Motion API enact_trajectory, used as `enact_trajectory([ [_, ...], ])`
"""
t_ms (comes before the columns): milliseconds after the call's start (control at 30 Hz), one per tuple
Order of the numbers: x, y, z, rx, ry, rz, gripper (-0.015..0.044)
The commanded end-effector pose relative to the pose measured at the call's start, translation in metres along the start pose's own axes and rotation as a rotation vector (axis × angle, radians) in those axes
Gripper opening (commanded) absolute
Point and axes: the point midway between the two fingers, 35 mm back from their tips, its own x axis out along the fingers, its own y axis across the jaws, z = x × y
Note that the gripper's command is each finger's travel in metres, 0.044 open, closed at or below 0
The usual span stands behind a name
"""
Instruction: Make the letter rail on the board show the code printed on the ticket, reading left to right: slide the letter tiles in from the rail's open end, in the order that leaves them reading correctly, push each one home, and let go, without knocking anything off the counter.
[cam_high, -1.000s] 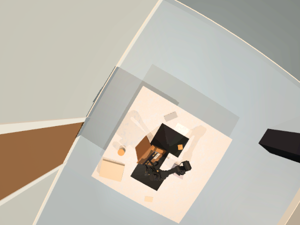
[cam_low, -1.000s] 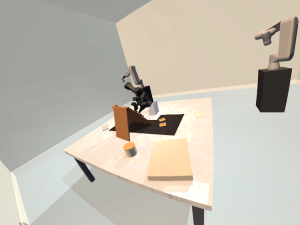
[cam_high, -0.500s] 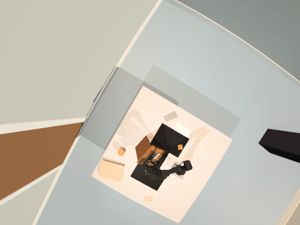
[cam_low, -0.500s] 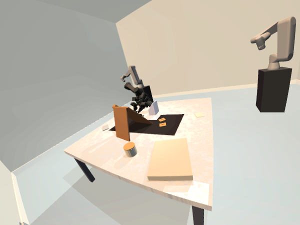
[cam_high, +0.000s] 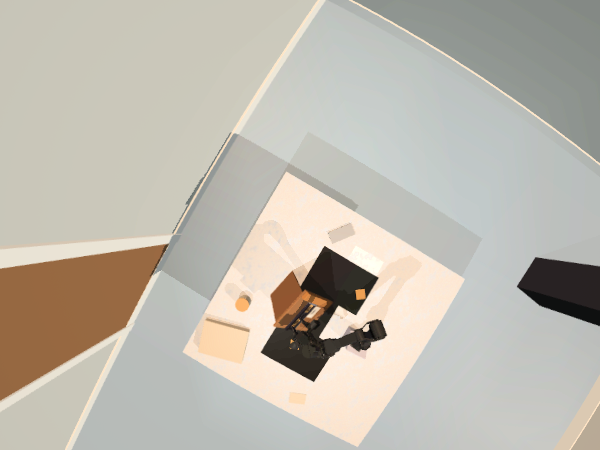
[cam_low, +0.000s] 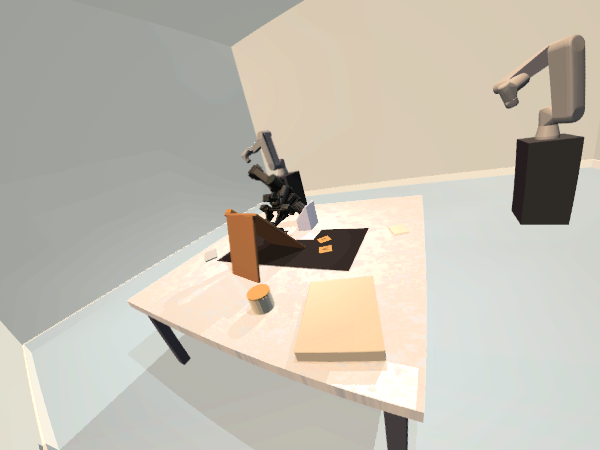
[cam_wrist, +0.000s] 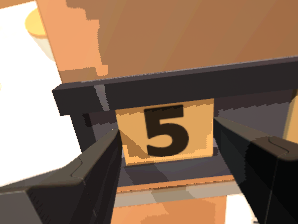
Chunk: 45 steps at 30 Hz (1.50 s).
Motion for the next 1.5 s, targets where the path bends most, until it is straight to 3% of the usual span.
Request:
enact_trajectory([
  [0,-0.001,-0.003,0.001,0.005,-0.004,0.005,0.0000],
  [1467,-0.001,-0.028,0.002,0.004,-0.004,0.005,0.0000],
])
